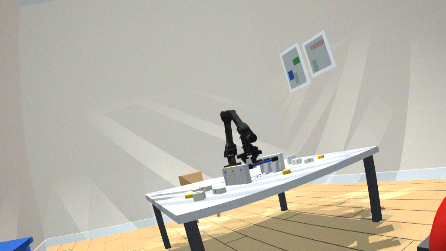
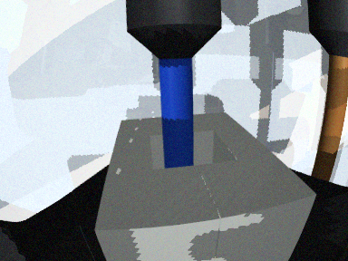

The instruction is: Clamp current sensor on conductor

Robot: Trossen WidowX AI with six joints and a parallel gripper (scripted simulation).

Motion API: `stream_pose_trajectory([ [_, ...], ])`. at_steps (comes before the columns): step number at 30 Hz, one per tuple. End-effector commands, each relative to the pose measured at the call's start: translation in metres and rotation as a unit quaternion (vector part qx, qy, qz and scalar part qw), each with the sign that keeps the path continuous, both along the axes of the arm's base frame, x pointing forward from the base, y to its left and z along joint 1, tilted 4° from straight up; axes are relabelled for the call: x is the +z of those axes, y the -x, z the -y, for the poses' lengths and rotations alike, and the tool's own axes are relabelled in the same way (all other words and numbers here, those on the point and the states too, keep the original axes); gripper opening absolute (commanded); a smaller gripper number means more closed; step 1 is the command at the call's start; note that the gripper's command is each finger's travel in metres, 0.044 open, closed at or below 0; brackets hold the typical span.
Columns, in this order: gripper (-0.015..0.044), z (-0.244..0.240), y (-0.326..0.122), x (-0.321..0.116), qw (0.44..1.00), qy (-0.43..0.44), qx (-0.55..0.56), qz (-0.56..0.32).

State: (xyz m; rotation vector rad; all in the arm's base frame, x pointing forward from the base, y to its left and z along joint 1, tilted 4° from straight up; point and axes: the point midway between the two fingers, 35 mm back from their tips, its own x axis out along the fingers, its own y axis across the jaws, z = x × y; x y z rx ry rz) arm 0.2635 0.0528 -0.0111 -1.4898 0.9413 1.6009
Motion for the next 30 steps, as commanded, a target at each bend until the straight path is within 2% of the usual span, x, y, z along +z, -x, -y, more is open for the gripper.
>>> stream_pose_trajectory([
  [1,0.0315,0.0,0.0,0.0,1.0,0.0,0.0,0.0],
  [6,0.044,-0.0001,-0.0001,0.0004,1.0,0.002,0.0,-0.004],
  [10,0.0339,0.0,0.0002,-0.0002,1.0,0.0,0.0,-0.001],
  [29,0.0212,0.0,0.0002,-0.0002,1.0,0.0,0.0,-0.001],
  [30,0.0186,0.0,0.0002,0.0,1.0,0.0,0.0,-0.001],
])
